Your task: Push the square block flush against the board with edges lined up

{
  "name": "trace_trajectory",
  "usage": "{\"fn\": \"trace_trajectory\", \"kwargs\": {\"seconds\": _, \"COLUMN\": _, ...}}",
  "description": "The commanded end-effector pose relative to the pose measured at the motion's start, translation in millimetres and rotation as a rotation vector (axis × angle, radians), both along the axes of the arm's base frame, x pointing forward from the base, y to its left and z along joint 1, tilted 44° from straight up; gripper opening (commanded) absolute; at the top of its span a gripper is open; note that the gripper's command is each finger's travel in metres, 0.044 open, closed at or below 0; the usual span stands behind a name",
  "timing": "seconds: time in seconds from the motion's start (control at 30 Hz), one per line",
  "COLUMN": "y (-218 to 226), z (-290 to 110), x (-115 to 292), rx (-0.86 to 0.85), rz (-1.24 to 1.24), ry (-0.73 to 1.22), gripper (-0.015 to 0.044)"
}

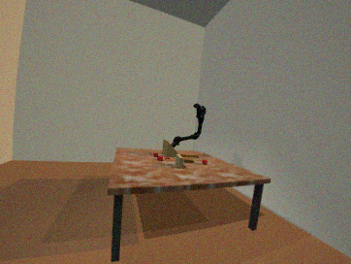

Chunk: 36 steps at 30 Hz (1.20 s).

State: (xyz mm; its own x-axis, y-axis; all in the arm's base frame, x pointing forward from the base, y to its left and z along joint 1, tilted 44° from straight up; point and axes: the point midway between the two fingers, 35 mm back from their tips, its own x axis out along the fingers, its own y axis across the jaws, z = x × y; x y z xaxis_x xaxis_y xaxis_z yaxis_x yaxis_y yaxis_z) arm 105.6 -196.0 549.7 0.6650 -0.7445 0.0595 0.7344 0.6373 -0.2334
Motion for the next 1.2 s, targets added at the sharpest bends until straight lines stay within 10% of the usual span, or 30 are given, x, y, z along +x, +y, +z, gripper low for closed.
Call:
{"fn": "trace_trajectory", "kwargs": {"seconds": 0.0, "y": -19, "z": -14, "x": 15, "rx": 0.085, "rz": 0.051, "ry": -0.017, "gripper": 0.0}}
{"fn": "trace_trajectory", "kwargs": {"seconds": 1.17, "y": -117, "z": -200, "x": 183, "rx": 1.131, "rz": 0.255, "ry": -0.033, "gripper": 0.0}}
